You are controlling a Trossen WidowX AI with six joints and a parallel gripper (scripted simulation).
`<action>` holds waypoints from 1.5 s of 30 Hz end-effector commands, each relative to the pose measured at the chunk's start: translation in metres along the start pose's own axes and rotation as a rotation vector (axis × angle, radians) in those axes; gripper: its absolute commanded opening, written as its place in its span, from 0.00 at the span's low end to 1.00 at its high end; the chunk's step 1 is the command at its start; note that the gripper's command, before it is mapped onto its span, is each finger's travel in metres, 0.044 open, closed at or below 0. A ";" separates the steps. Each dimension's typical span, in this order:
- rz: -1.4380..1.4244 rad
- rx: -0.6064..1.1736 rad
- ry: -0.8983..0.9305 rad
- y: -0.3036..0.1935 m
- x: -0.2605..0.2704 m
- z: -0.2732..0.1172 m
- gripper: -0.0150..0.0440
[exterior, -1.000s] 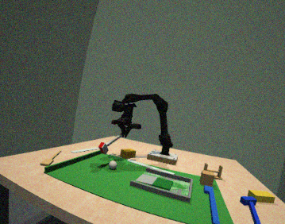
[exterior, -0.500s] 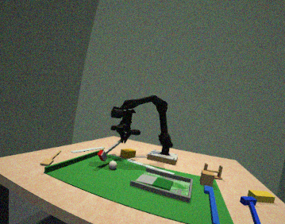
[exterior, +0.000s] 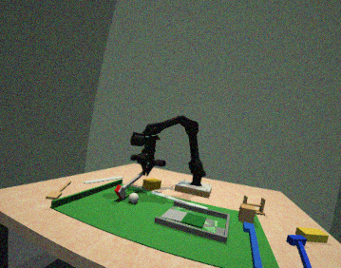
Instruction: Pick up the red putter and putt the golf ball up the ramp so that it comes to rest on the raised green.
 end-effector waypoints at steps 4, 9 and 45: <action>0.000 0.000 0.000 0.000 0.000 0.000 0.25; 0.000 0.000 0.000 0.000 0.000 0.000 0.25; 0.002 -0.002 0.006 -0.025 0.105 -0.003 0.25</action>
Point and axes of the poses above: the point midway between the two fingers, 35 mm back from their tips, its own z axis out along the fingers, its own x axis across the jaws, y = z × x, the point moved 2 cm from there along -z, back along the fingers, and after that the axes turned 14 degrees about z, right-handed, at the moved point
